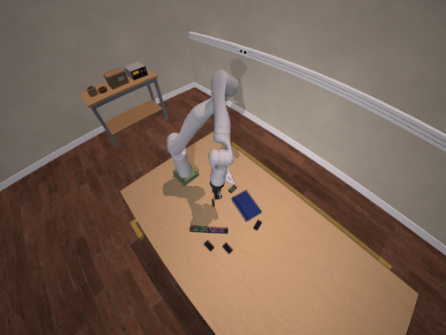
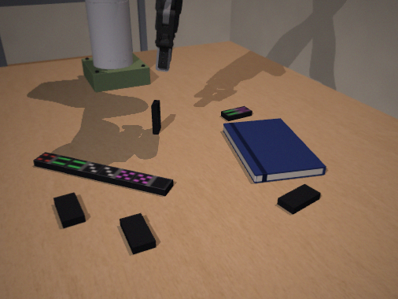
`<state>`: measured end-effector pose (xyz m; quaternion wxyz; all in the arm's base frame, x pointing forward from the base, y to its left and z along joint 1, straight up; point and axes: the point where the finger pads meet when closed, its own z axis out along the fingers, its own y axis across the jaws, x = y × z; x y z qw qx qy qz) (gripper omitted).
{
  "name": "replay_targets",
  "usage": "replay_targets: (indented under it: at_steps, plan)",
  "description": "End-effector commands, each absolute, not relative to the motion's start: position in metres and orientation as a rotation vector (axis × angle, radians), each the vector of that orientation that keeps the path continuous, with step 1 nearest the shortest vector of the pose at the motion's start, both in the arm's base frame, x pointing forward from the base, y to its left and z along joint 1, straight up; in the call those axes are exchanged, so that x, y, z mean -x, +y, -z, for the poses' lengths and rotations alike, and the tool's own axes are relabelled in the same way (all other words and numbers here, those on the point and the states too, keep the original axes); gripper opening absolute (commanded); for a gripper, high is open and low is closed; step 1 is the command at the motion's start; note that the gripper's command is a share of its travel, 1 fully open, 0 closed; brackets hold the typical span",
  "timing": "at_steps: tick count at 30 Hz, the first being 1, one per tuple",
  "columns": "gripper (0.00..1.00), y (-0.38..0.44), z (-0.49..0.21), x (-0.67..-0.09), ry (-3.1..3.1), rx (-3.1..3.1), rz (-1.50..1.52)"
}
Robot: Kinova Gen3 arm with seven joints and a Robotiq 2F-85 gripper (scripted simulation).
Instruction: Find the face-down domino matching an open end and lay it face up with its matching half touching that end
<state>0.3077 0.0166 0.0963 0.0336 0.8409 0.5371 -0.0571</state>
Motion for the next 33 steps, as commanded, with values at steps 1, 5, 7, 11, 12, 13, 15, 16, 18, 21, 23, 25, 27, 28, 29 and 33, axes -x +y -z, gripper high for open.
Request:
replay_targets:
  at_steps: [1,5,7,11,12,13,15,16,18,21,23,25,27,28,29,33]
  plan:
    - [0.49,0.012,-0.086,-0.305,1.631,-2.641,0.107]
    - [0.49,0.006,-0.078,-0.302,1.599,-2.689,0.047]
    - [0.49,0.002,-0.074,-0.300,1.573,-2.717,0.009]
    - [0.49,0.001,-0.073,-0.299,1.567,-2.723,0.002]
    - [0.49,0.001,-0.073,-0.299,1.567,-2.723,0.002]
    - [0.49,0.001,-0.073,-0.299,1.567,-2.723,0.002]
    - [0.49,0.001,-0.073,-0.299,1.567,-2.723,0.002]
    - [0.49,0.001,-0.073,-0.299,1.567,-2.723,0.002]
    - [0.49,0.001,-0.073,-0.299,1.567,-2.723,0.002]
    - [0.49,0.001,-0.073,-0.299,1.567,-2.723,0.002]
    - [0.49,0.001,-0.073,-0.299,1.567,-2.723,0.002]
    - [0.49,0.001,-0.073,-0.299,1.567,-2.723,0.002]
    - [0.49,0.001,-0.073,-0.299,1.567,-2.723,0.002]
    - [0.49,0.001,-0.073,-0.299,1.567,-2.723,0.002]
    - [0.49,0.001,-0.073,-0.299,1.567,-2.723,0.002]
    - [0.49,0.001,-0.073,-0.299,1.567,-2.723,0.002]
